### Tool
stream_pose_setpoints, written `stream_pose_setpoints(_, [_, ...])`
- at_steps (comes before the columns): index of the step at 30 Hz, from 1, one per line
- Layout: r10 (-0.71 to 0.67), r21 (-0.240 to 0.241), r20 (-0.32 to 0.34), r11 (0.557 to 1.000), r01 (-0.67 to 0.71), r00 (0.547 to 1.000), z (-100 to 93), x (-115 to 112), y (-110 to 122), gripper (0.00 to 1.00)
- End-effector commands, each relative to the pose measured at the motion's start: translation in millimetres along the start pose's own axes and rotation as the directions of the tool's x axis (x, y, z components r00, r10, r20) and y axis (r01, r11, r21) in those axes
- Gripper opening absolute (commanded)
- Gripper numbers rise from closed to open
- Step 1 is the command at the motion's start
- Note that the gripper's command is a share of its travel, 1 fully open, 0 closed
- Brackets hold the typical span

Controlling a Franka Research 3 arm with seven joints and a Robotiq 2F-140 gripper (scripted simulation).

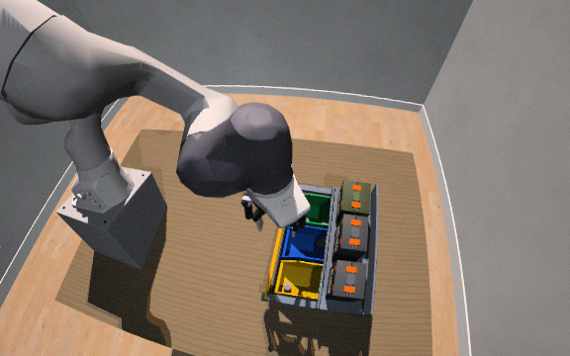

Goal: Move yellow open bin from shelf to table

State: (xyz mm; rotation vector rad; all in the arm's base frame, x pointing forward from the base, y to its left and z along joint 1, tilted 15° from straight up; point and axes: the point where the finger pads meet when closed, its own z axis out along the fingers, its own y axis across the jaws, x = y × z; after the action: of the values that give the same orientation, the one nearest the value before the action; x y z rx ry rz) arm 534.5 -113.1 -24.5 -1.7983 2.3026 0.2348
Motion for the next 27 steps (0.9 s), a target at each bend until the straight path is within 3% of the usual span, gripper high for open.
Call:
stream_pose_setpoints(1, [0.0,-0.004,0.0,1.0,0.0,1.0,-0.6,0.0,1.7,0.57])
stream_pose_setpoints(26, [0.0,-0.004,0.0,1.0,0.0,1.0,-1.7,-0.1,2.3,0.57])
stream_pose_setpoints(27, [0.0,-0.001,0.001,1.0,0.0,1.0,-1.5,-0.2,0.9,0.28])
